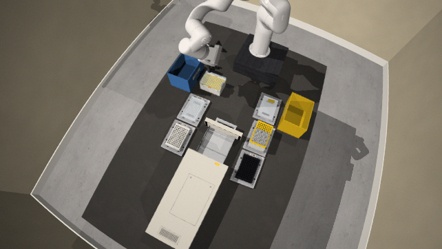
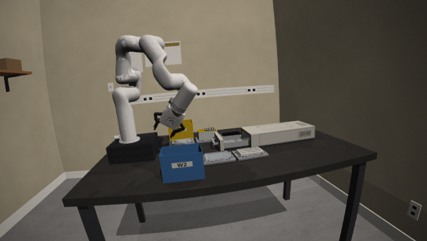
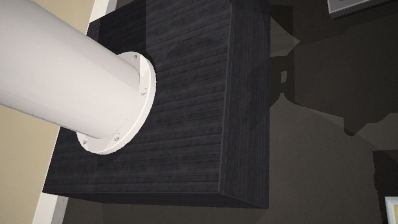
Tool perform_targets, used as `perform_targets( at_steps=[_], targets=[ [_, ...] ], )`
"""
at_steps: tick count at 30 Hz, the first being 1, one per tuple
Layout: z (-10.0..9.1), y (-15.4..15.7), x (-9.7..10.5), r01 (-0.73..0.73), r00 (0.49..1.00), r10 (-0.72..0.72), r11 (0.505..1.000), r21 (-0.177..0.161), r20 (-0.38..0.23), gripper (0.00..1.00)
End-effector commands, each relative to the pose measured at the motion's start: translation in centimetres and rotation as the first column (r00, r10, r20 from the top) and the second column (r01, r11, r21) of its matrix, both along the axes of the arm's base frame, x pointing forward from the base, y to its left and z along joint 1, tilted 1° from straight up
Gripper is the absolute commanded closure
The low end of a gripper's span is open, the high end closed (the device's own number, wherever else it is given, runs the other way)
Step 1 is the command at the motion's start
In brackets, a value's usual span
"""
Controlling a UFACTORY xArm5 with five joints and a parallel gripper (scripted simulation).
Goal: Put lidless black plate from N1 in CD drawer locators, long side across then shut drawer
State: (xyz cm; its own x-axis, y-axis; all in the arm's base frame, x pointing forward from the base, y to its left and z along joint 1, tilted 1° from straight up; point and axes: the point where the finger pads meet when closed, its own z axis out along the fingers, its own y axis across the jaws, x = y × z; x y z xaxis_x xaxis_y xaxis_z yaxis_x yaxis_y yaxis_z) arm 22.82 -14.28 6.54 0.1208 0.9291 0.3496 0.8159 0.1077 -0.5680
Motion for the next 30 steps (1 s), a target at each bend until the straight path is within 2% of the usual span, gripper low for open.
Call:
perform_targets(
  at_steps=[1, 6, 12, 13, 15, 19, 20, 24, 25, 27, 28, 30],
  targets=[
    [0.2, 0.3, 1.6, 0.074, 0.997, -0.074, 0.993, -0.09, 0.001, 0.0],
    [0.6, 0.9, 3.4, 0.17, 0.985, -0.171, 0.96, -0.221, 0.015, 0.0],
    [1.2, 1.8, 5.7, 0.294, 0.954, -0.291, 0.886, -0.358, 0.064, 0.0],
    [1.2, 1.8, 5.8, 0.306, 0.951, -0.302, 0.877, -0.369, 0.07, 0.0],
    [1.2, 1.8, 5.8, 0.306, 0.951, -0.302, 0.877, -0.369, 0.07, 0.0],
    [1.7, 2.6, 7.5, 0.394, 0.916, -0.382, 0.807, -0.44, 0.12, 0.0],
    [1.8, 2.7, 7.6, 0.401, 0.913, -0.388, 0.801, -0.445, 0.125, 0.0],
    [2.3, 3.7, 9.3, 0.49, 0.866, -0.464, 0.717, -0.496, 0.185, 0.0],
    [2.4, 3.8, 9.5, 0.496, 0.862, -0.469, 0.71, -0.499, 0.19, 0.0],
    [2.7, 4.3, 10.3, 0.54, 0.834, -0.505, 0.664, -0.517, 0.223, 0.0],
    [2.8, 4.3, 10.4, 0.543, 0.832, -0.507, 0.661, -0.518, 0.225, 0.0],
    [3.1, 4.9, 11.1, 0.586, 0.8, -0.542, 0.612, -0.531, 0.259, 0.0]
  ],
)
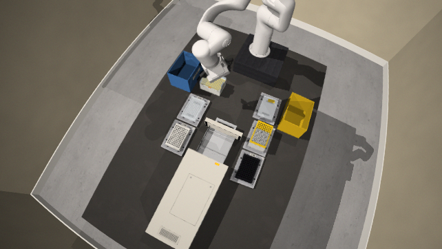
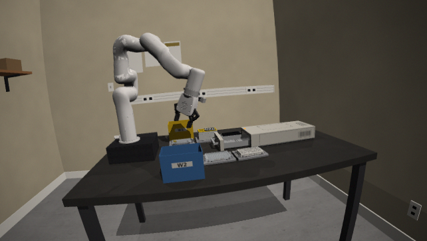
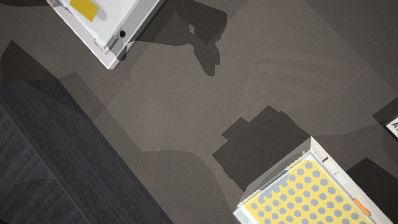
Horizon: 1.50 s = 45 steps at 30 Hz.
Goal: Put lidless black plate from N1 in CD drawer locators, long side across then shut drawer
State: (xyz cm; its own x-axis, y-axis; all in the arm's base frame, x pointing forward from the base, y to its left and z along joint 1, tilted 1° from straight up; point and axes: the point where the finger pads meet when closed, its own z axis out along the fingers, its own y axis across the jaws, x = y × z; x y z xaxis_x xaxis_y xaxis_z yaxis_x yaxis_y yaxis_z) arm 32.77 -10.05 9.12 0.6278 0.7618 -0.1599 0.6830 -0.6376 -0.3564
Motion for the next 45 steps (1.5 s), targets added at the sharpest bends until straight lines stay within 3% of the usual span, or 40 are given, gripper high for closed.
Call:
perform_targets(
  at_steps=[1, 2, 6, 17, 19, 27, 34, 36, 39, 45],
  targets=[
    [0.5, 0.7, 1.2, 0.074, 0.997, -0.073, 0.996, -0.05, 0.029, 0.0],
    [0.5, 0.7, 1.2, 0.074, 0.997, -0.073, 0.996, -0.05, 0.029, 0.0],
    [1.2, 1.8, 2.7, 0.185, 0.981, -0.177, 0.977, -0.109, 0.077, 0.0],
    [3.0, 4.8, 5.8, 0.401, 0.91, -0.369, 0.9, -0.173, 0.188, 0.0],
    [3.0, 4.8, 5.8, 0.401, 0.91, -0.369, 0.9, -0.173, 0.188, 0.0],
    [4.3, 7.1, 7.7, 0.544, 0.829, -0.492, 0.82, -0.177, 0.266, 0.0],
    [5.7, 9.4, 9.2, 0.674, 0.723, -0.605, 0.723, -0.151, 0.334, 0.0],
    [5.7, 9.4, 9.2, 0.674, 0.723, -0.605, 0.723, -0.151, 0.334, 0.0],
    [6.4, 10.6, 9.9, 0.743, 0.651, -0.666, 0.658, -0.124, 0.366, 0.0],
    [6.7, 11.1, 10.2, 0.745, 0.648, -0.668, 0.656, -0.123, 0.367, 0.0]
  ],
)
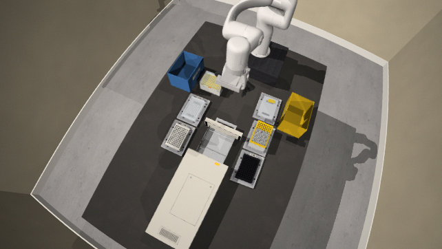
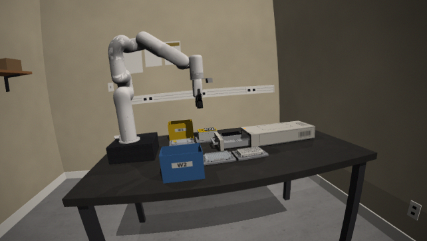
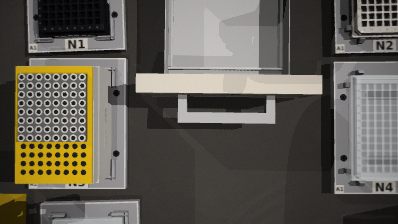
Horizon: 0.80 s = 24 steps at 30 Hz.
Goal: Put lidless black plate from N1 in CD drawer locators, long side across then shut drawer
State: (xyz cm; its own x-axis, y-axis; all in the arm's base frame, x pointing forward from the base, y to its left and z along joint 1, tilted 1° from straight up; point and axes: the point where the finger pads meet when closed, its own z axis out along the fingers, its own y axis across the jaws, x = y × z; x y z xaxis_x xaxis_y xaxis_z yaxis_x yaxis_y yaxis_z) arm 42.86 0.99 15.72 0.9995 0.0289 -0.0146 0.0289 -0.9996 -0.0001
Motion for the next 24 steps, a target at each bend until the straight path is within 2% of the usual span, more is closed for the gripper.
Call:
perform_targets(
  at_steps=[1, 10, 11, 16, 24],
  targets=[
    [0.1, 0.0, 0.1, 0.005, 1.0, -0.005, 1.0, 0.0, 0.004, 0.0],
    [0.1, 0.0, 0.1, 0.005, 1.0, -0.005, 1.0, 0.0, 0.004, 0.0],
    [-0.3, 0.1, 0.4, -0.029, 1.0, 0.029, 1.0, 0.0, 0.004, 0.12],
    [-2.2, 0.2, 2.0, -0.194, 0.981, 0.194, 0.981, 0.002, 0.004, 0.12],
    [-5.0, 0.4, 4.1, -0.416, 0.91, 0.416, 0.91, 0.004, 0.005, 0.12]
  ],
)
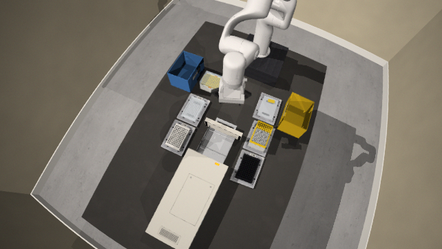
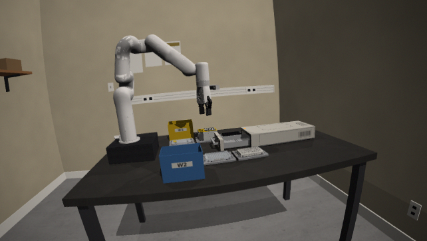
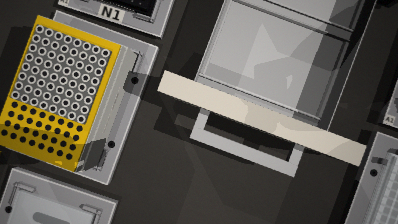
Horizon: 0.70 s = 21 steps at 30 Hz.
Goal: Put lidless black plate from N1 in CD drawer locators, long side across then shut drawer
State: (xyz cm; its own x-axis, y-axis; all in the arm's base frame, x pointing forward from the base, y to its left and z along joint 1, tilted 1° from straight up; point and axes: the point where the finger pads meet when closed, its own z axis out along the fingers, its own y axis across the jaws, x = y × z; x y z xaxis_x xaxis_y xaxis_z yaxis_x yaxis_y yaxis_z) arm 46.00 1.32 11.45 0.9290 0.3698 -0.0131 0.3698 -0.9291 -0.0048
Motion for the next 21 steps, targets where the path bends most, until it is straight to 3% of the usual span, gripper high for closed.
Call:
perform_targets(
  at_steps=[1, 7, 14, 16, 18, 21],
  targets=[
    [-0.7, 0.1, 1.0, -0.078, 0.997, 0.078, 0.997, 0.001, 0.003, 0.12],
    [-3.1, 0.2, 2.8, -0.275, 0.961, 0.275, 0.961, 0.003, 0.004, 0.12],
    [-5.8, 0.4, 5.0, -0.49, 0.872, 0.49, 0.872, 0.005, 0.005, 0.12],
    [-5.8, 0.4, 5.0, -0.547, 0.837, 0.547, 0.837, 0.006, 0.005, 0.12],
    [-5.8, 0.4, 5.0, -0.547, 0.837, 0.547, 0.837, 0.006, 0.005, 0.12],
    [-5.8, 0.4, 5.0, -0.628, 0.778, 0.628, 0.778, 0.007, 0.006, 0.12]
  ],
)
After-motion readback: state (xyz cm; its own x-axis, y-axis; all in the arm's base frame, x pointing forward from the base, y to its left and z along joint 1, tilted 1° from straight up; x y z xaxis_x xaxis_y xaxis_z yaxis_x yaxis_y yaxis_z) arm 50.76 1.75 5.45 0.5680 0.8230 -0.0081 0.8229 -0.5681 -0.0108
